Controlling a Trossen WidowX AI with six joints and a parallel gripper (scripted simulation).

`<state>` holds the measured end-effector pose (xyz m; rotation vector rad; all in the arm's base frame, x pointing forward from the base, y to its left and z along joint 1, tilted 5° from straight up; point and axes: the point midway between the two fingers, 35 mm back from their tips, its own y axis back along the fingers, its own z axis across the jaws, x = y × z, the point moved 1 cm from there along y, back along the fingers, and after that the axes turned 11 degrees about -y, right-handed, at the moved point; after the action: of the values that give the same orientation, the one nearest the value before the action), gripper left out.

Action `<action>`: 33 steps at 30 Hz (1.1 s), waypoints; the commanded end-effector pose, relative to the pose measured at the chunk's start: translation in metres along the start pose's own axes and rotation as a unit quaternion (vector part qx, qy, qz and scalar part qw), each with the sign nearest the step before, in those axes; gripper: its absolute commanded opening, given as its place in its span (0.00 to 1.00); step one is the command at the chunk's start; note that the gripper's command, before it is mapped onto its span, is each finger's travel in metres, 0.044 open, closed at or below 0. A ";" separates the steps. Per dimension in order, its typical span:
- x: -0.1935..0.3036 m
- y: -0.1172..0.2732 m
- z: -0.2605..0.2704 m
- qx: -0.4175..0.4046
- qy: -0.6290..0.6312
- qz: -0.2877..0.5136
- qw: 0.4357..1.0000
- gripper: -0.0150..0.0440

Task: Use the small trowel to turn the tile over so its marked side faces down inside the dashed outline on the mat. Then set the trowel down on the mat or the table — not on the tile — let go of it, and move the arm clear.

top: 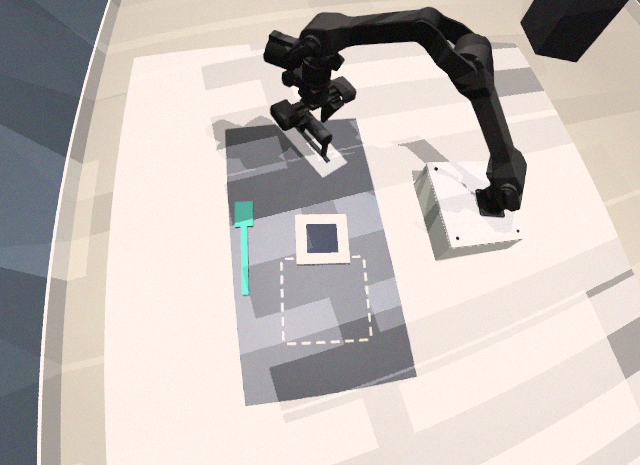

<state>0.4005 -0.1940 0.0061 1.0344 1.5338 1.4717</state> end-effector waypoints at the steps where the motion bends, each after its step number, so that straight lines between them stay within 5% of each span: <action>1: 0.001 -0.001 0.000 0.001 -0.002 0.001 1.000 0.71; 18: 0.003 0.045 -0.002 0.001 -0.010 0.001 1.000 0.71; 33: 0.002 0.045 -0.002 0.000 0.237 0.001 0.971 0.71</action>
<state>0.4006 -0.1927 0.0511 0.7860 1.7886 1.7372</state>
